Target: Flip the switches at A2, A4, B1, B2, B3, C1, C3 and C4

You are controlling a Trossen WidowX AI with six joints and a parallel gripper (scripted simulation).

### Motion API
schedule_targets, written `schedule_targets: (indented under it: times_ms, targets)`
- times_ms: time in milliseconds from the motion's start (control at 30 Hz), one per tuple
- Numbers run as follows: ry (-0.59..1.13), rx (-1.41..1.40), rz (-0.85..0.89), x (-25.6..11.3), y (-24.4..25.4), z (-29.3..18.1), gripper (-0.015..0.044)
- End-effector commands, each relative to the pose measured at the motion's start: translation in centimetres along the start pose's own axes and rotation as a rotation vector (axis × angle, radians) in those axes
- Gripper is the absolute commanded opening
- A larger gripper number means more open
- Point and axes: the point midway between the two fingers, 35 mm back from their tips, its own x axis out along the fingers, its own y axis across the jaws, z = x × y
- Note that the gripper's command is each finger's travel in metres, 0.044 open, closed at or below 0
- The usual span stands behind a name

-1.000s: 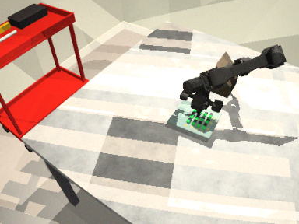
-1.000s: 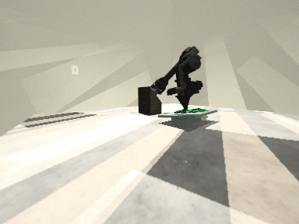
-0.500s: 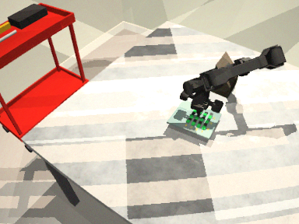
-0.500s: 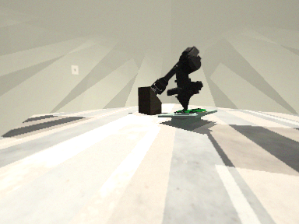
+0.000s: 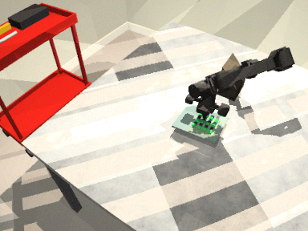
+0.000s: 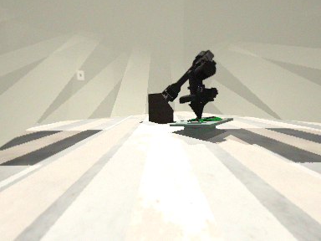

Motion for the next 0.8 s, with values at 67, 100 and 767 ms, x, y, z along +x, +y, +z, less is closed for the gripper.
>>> schedule_targets:
  times_ms: [67, 100, 767]
  targets:
    - [0.009, 0.002, -0.004, -2.3, -0.2, 0.3, 0.0]
    - [0.015, 0.003, -0.004, -4.0, -0.2, 0.3, 0.0]
    - [0.025, 0.007, 0.003, -6.5, 5.0, -3.7, 0.0]
